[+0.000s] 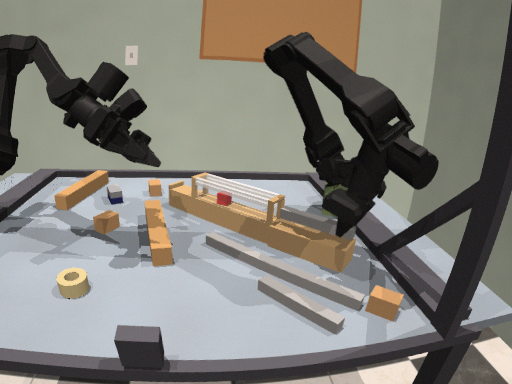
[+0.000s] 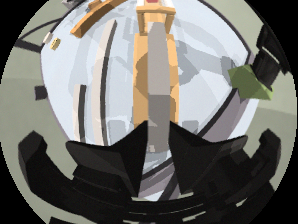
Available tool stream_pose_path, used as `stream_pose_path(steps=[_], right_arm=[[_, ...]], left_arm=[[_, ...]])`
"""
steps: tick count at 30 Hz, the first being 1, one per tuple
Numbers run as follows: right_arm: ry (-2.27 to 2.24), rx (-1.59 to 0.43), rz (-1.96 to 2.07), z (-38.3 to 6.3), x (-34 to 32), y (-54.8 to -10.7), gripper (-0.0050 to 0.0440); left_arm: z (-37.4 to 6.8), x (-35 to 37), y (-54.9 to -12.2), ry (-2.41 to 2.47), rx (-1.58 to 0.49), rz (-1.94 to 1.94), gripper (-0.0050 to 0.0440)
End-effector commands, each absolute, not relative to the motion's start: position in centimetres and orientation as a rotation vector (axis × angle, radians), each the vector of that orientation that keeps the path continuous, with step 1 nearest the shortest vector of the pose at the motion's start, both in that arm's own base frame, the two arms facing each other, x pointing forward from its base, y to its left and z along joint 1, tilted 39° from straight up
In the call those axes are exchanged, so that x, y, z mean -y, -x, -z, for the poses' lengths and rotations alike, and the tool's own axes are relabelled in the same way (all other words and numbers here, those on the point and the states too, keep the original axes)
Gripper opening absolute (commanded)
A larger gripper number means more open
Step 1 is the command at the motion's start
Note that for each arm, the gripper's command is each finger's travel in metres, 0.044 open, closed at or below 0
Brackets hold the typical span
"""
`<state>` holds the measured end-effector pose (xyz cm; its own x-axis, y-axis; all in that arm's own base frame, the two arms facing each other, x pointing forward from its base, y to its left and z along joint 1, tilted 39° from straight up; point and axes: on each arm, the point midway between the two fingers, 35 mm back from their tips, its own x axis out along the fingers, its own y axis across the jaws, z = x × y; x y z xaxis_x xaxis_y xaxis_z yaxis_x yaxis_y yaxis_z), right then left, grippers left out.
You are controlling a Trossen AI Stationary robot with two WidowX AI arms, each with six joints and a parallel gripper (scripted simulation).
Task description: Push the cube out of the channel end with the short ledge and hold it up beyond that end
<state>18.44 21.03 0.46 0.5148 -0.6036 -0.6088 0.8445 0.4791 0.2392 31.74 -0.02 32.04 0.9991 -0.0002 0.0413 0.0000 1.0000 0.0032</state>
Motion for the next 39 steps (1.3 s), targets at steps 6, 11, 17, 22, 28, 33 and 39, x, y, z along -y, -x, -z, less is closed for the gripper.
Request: stream_pose_path(steps=[6,11,17,22,28,33,39], right_arm=[[-0.570,-0.483,0.918,-0.2,-20.9,-18.9,0.0000],[-0.568,-0.483,0.918,0.0,-20.8,-19.0,0.0000],[-0.567,-0.483,0.918,-0.2,-20.4,-19.1,0.0000],[-0.573,-0.483,0.917,-0.8,-19.9,-19.3,0.0000],[-0.575,-0.483,0.916,-1.3,-19.3,-19.5,0.0000],[-0.575,-0.483,0.916,-1.5,-19.0,-19.6,0.0000],[-0.577,-0.482,0.915,-2.0,-18.4,-19.8,0.0000]], left_arm=[[-32.9,0.1,-31.5,0.000,0.065,0.001,0.0327],[-32.9,0.1,-31.5,0.000,0.065,0.001,0.0327],[-32.9,0.1,-31.5,0.000,0.065,0.001,0.0327],[-32.9,0.1,-31.5,0.000,0.065,0.001,0.0327],[-32.9,0.1,-31.5,0.000,0.065,0.001,0.0327],[-32.9,0.1,-31.5,0.000,0.065,0.001,0.0327],[-32.9,0.1,-31.5,0.000,0.065,0.001,0.0327]])
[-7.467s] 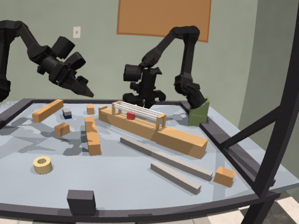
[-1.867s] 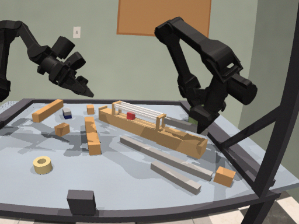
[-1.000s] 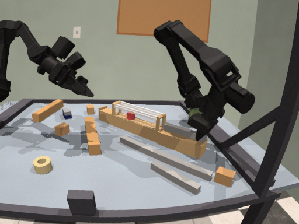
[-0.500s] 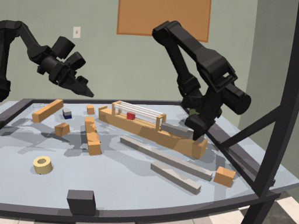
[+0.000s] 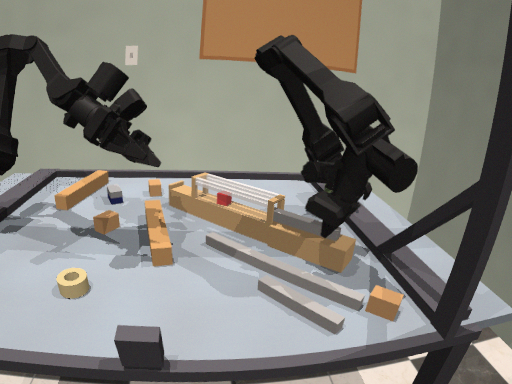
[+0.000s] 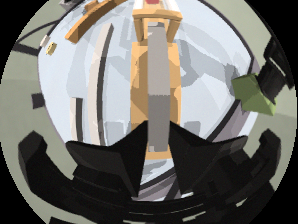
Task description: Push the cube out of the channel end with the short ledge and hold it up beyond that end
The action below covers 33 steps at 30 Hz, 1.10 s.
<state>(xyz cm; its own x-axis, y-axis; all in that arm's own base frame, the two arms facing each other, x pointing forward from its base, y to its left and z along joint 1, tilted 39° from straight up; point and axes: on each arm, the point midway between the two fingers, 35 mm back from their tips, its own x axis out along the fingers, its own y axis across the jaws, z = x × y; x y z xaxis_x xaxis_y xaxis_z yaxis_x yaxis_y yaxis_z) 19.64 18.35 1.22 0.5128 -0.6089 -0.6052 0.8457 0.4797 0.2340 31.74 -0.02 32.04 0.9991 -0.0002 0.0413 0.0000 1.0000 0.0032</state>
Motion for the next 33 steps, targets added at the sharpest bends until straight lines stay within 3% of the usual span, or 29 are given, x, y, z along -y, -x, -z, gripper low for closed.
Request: stream_pose_path(steps=[1,33], right_arm=[[-0.576,-0.482,0.915,-2.1,-18.3,-19.9,0.0000],[-0.576,-0.478,0.915,-4.3,-15.4,-20.9,0.0000]], left_arm=[[-32.9,0.1,-31.5,0.000,0.065,0.001,0.0327],[-32.9,0.1,-31.5,0.000,0.065,0.001,0.0327]])
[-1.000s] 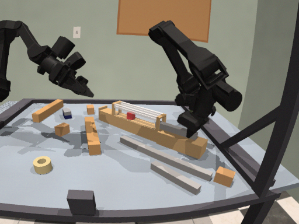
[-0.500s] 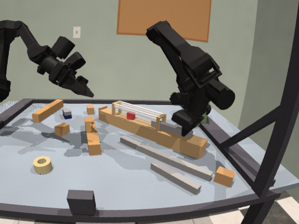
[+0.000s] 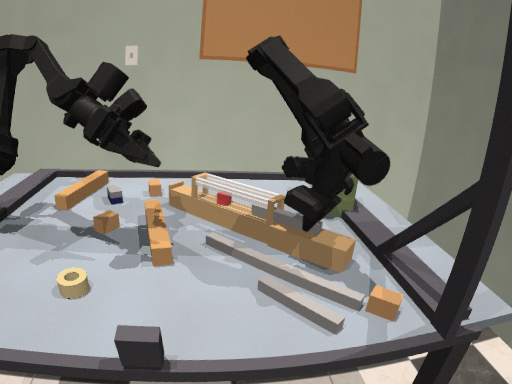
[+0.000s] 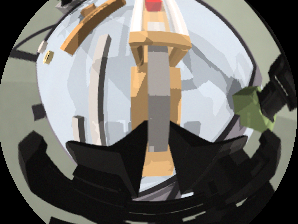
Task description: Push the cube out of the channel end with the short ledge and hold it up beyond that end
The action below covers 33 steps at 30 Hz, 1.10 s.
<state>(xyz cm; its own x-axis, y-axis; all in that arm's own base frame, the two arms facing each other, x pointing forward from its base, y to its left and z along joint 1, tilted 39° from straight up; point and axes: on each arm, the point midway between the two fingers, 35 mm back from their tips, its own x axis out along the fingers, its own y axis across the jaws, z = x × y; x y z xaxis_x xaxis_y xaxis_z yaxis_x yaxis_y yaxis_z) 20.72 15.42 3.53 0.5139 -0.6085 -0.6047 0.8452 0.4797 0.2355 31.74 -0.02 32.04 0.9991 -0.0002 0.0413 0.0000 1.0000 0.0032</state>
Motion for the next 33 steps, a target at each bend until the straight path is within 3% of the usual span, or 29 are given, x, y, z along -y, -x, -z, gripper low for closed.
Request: stream_pose_path(steps=[1,29,30,33], right_arm=[[-0.575,-0.478,0.915,-4.3,-15.3,-21.0,0.0000],[-0.574,-0.475,0.916,-5.8,-13.3,-21.7,0.0000],[-0.574,-0.475,0.916,-5.9,-13.3,-21.7,0.0157],[-0.574,-0.475,0.916,-5.9,-13.3,-21.7,0.0157]], left_arm=[[-32.9,0.1,-31.5,0.000,0.065,0.001,0.0327],[-32.9,0.1,-31.5,0.000,0.065,0.001,0.0327],[-32.9,0.1,-31.5,0.000,0.065,0.001,0.0327],[-32.9,0.1,-31.5,0.000,0.065,0.001,0.0327]])
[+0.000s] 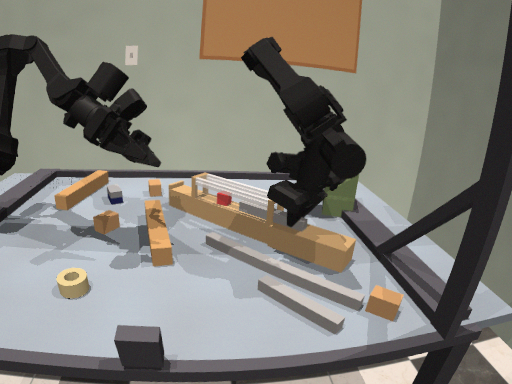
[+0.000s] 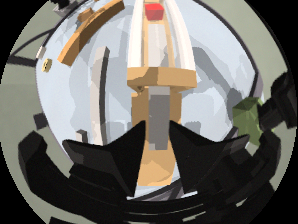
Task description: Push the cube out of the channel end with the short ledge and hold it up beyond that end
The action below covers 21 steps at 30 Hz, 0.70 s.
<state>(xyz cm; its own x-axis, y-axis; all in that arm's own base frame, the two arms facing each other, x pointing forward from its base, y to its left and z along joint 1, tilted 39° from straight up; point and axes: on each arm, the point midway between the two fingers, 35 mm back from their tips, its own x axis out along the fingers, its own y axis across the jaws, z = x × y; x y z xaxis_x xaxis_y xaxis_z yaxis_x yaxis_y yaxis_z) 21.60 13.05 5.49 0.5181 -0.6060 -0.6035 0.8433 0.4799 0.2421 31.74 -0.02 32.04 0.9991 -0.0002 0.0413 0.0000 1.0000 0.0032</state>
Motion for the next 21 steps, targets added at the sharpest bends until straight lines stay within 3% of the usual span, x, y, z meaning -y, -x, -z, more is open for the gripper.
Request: stream_pose_path(steps=[1,21], right_arm=[[-0.574,-0.475,0.916,-5.86,-13.28,-21.70,0.0157],[-0.576,-0.475,0.915,-6.21,-13.65,-21.43,0.0157]], left_arm=[[-32.92,0.06,-31.51,0.000,0.065,0.001,0.0327],[-32.92,0.06,-31.51,0.000,0.065,0.001,0.0327]])
